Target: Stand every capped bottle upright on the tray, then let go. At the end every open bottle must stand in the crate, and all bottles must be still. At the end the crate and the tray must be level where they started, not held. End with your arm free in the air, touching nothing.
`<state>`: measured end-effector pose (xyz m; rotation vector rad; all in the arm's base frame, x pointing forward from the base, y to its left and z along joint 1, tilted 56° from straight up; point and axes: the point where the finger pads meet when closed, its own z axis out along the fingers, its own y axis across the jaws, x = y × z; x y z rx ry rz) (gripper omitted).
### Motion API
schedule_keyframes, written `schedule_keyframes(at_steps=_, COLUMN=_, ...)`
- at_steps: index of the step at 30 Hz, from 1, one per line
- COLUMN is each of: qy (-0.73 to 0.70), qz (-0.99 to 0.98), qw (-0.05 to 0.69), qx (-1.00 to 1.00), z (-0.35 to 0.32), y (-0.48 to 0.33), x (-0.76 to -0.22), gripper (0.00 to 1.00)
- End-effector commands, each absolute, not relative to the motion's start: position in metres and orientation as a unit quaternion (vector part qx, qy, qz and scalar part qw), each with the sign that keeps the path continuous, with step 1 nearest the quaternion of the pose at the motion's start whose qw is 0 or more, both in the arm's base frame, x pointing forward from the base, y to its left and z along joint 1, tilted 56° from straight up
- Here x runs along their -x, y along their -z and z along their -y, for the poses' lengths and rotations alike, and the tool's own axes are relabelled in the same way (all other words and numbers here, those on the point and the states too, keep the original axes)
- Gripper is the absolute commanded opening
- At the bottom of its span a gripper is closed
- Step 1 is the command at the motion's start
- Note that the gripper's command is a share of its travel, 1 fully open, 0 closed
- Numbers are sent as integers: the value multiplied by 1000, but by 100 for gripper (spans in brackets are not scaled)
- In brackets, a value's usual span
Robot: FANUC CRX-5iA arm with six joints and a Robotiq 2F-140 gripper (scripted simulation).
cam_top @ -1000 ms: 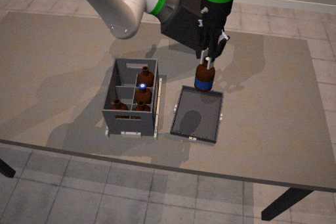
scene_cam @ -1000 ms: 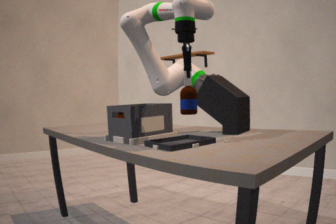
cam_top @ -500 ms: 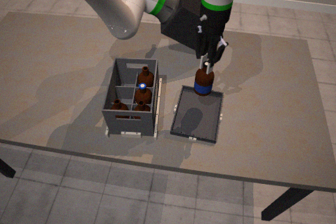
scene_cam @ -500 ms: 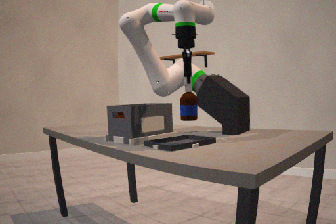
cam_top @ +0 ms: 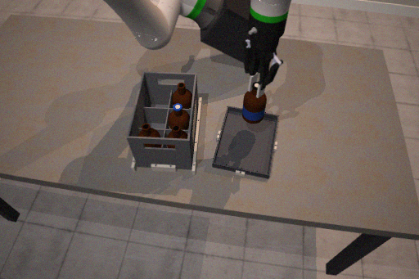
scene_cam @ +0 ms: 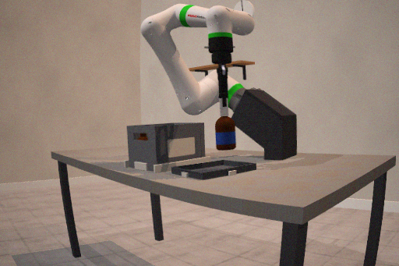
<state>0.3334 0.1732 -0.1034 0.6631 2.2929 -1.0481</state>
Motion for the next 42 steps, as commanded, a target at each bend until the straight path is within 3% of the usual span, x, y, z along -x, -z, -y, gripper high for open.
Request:
schedule_keyframes(at_steps=1, qy=388, qz=-848, qw=264, qx=-245, z=-170, y=106, x=-335, gripper=0)
schedule_keyframes(at_steps=42, qy=388, qz=-848, qw=264, qx=-245, z=-129, y=135, x=-348, gripper=0)
